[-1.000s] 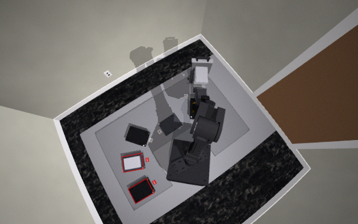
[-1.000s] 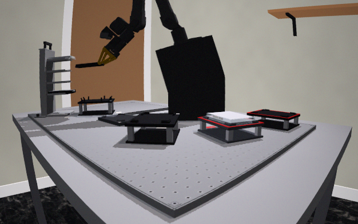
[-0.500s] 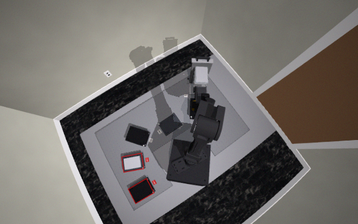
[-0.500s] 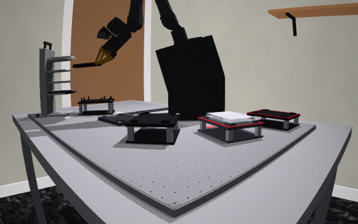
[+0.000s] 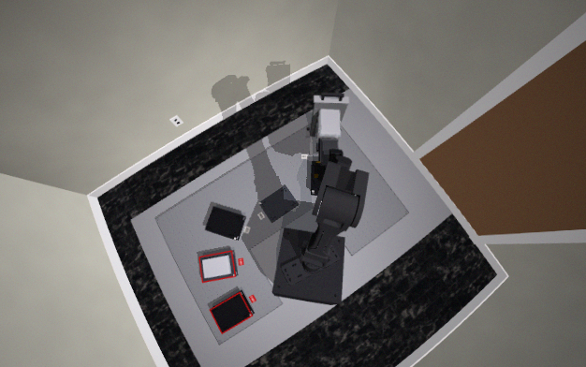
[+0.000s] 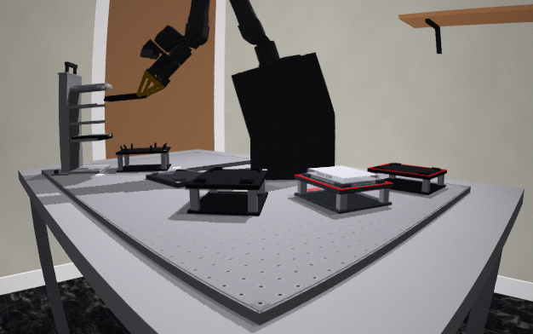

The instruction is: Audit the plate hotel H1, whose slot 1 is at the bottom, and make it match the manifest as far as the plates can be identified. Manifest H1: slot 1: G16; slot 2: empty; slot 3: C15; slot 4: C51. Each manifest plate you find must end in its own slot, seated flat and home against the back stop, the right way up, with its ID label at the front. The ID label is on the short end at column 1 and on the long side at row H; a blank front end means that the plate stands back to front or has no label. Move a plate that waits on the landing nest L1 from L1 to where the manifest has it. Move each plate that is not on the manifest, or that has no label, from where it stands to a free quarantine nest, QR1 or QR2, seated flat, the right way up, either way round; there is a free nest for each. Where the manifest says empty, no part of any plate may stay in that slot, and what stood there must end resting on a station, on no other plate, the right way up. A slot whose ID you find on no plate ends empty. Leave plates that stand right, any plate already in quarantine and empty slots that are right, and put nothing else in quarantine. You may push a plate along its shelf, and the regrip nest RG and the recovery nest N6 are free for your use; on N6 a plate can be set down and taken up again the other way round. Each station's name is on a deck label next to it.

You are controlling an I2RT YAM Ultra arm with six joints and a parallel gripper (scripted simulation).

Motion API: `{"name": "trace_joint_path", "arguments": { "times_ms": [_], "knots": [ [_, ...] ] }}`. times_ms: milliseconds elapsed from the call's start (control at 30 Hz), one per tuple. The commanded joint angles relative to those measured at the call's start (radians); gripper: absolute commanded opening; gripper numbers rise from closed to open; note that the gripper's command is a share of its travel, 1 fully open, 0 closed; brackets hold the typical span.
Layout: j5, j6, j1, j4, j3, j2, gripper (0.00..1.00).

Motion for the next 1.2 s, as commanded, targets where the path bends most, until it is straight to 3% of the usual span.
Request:
{"name": "trace_joint_path", "arguments": {
  "times_ms": [0, 800, 1167],
  "knots": [
    [0.001, 0.002, 0.001, 0.002, 0.015, -0.002, 0.86],
    [0.021, 0.013, 0.024, -0.044, 0.103, 0.036, 0.86],
    [0.021, 0.013, 0.024, -0.043, 0.104, 0.039, 0.86]
  ]
}}
